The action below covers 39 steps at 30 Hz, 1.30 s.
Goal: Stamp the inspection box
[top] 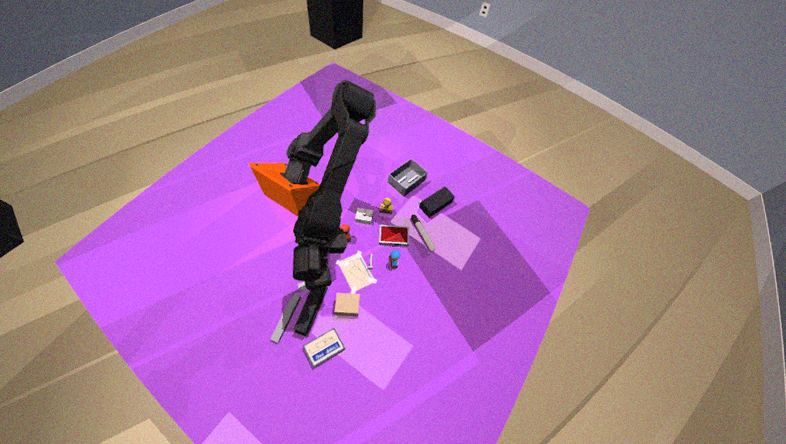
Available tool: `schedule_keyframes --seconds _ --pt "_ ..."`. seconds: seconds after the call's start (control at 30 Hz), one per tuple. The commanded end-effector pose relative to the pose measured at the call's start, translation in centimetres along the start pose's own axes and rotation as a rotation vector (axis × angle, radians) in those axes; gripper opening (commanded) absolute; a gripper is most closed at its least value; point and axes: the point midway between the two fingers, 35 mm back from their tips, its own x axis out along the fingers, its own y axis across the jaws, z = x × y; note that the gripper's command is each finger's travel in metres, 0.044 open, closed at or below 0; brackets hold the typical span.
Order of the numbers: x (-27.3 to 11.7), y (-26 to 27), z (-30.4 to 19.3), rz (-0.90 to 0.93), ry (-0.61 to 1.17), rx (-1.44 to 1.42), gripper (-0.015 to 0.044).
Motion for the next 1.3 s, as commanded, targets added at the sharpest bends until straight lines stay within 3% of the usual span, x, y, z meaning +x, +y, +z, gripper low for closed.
schedule_keyframes --seconds 0.0,0.07,0.4,0.53,0.77,1.27 --pt "0.6 0.3 0.1 0.006 -0.006 0.008 0.0" --pt "0.7 0.3 0.1 0.006 -0.006 0.008 0.0" --pt "0.4 0.1 0.0 0.003 0.0 0.0 0.0252" --pt "-0.6 -0.1 0.0 0.002 0.001 0.001 0.0252" --pt "-11.1 0.0 -0.2 0.004 -0.001 0.009 0.0252" --pt "-11.4 0.0 -0.2 0.005 -0.002 0.01 0.0252"
